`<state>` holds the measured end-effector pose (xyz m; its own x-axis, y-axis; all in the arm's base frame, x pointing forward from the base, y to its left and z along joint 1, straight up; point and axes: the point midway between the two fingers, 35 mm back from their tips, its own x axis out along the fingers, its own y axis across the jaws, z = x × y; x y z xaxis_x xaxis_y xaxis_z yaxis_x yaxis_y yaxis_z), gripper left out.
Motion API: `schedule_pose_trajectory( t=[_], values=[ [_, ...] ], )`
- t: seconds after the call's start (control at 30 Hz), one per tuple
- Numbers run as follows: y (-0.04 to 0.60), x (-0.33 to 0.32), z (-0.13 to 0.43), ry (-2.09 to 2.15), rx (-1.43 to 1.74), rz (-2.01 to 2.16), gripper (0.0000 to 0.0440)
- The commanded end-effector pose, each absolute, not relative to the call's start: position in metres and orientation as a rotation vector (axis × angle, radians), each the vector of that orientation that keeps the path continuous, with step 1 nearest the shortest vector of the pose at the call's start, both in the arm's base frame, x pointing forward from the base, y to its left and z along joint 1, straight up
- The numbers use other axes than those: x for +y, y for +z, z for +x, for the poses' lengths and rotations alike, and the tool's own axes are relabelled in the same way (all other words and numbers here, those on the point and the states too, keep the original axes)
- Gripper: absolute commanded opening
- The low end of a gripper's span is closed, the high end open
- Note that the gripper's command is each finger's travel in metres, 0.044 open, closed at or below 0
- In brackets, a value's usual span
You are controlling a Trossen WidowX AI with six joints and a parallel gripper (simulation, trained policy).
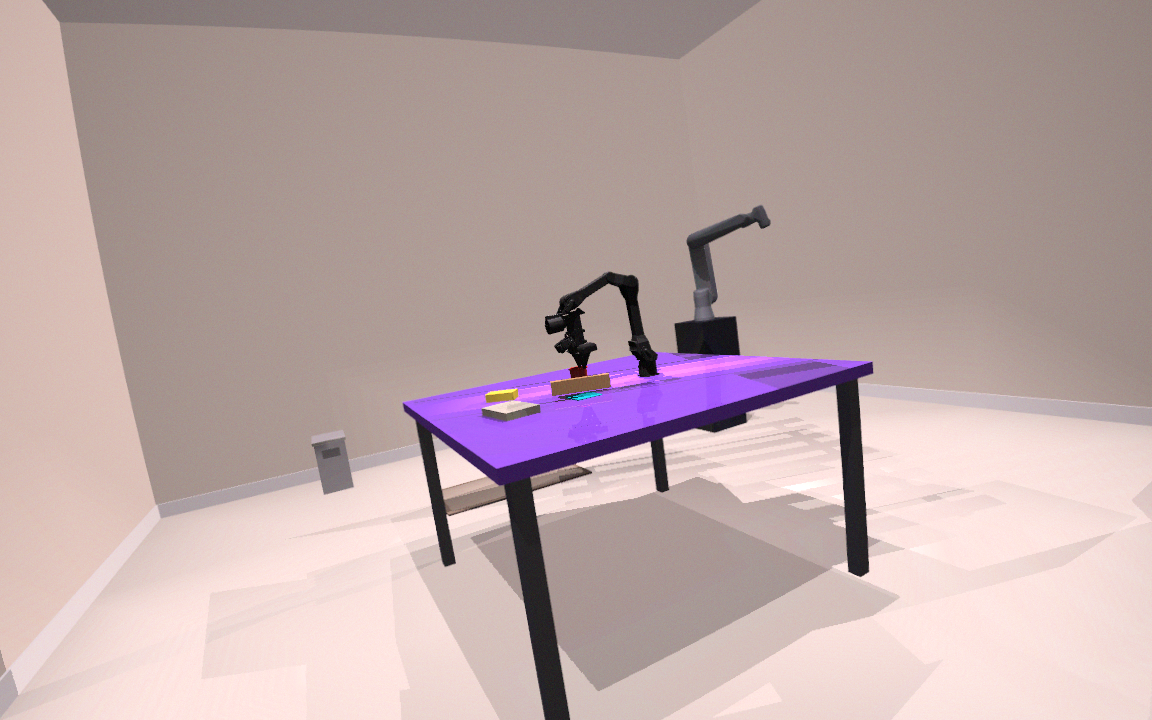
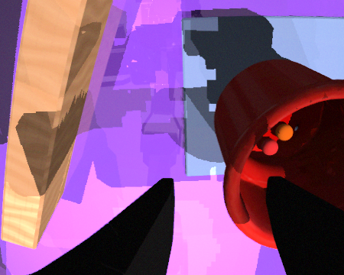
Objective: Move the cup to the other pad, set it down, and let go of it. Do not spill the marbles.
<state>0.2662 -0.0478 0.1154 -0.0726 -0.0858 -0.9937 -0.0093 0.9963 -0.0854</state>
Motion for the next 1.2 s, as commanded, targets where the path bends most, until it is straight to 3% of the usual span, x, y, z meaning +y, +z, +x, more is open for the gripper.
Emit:
schedule_pose_trajectory(
  t=[0.0,0.37,0.6,1.17],
  values=[
    [0.102,-0.052,0.263,-0.042,1.667,-0.094,0.0166],
    [0.062,-0.057,0.257,0.077,1.703,-0.164,0.0170],
    [0.050,-0.060,0.255,0.172,1.706,-0.242,0.0004],
    [0.078,-0.062,0.275,0.304,1.617,-0.368,0.0000]
  ],
)
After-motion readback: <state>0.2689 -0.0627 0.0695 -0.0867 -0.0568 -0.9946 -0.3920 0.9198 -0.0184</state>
